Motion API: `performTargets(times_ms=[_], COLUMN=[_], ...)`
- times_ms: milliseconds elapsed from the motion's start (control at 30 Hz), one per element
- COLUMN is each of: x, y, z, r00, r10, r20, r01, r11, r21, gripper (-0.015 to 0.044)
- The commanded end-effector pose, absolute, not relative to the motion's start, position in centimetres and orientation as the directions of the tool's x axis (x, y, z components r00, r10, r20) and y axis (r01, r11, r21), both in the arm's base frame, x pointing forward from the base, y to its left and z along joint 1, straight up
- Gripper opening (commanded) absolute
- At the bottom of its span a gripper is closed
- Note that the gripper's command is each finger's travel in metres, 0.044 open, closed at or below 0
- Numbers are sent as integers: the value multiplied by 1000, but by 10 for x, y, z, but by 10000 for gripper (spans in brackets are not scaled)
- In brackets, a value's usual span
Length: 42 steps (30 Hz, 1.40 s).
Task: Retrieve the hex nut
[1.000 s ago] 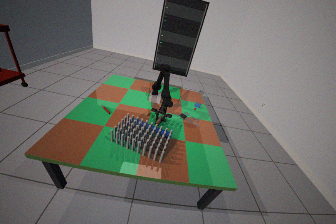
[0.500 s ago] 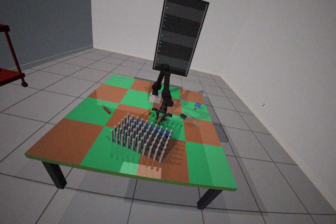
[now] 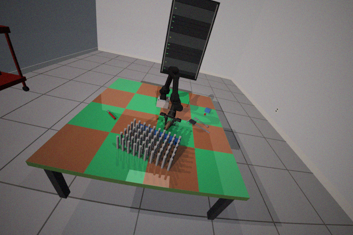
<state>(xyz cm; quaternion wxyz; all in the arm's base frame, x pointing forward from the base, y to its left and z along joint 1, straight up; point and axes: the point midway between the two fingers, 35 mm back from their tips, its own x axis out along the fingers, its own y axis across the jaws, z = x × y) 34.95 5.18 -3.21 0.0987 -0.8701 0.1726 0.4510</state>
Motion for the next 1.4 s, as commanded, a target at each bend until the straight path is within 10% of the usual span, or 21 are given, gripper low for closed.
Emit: performTargets(times_ms=[0,1367], x=[346,314], y=[53,67], z=[-32,-33], r00=[536,534], r10=[-214,-213], r20=[-817,-818], r01=[-393,-393], r11=[-919,-919], r21=[-17,-18], gripper=[0,0])
